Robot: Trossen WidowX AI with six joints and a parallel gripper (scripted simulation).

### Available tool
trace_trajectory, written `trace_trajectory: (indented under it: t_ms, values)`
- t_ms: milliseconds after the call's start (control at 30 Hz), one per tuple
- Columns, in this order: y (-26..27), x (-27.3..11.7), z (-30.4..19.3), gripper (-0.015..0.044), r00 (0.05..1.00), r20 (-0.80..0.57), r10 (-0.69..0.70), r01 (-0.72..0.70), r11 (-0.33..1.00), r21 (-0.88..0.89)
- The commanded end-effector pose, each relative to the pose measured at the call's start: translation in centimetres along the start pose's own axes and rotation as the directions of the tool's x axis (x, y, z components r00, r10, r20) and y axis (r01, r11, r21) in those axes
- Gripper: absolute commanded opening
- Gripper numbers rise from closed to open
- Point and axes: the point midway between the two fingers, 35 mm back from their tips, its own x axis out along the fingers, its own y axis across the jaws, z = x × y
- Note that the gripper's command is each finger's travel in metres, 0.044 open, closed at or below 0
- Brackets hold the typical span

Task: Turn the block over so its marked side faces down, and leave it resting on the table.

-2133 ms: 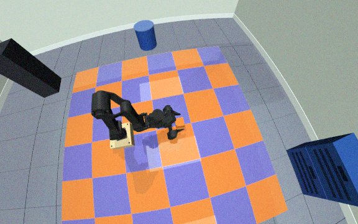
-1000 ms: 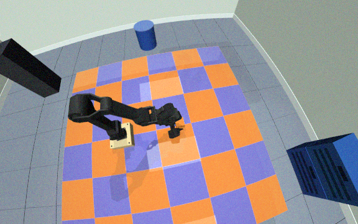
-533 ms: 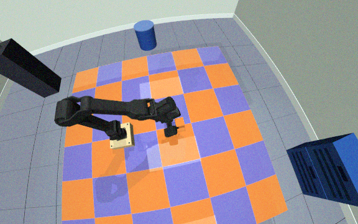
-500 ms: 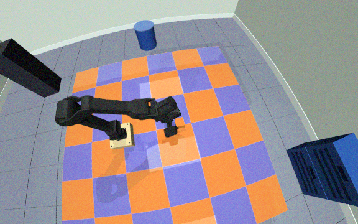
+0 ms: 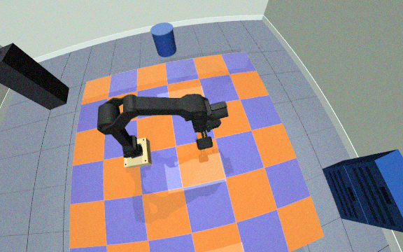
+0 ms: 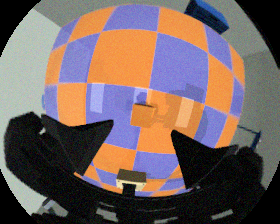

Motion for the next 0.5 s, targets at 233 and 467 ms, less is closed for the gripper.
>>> trace_trajectory:
  t_ms: [233,467]
  values:
    - [0.1,2.7,0.2,0.0440,0.997,-0.077,0.006,-0.005,1.000,0.006]
    - [0.1,4.0,0.1,0.0440,0.997,-0.077,0.006,-0.005,1.000,0.006]
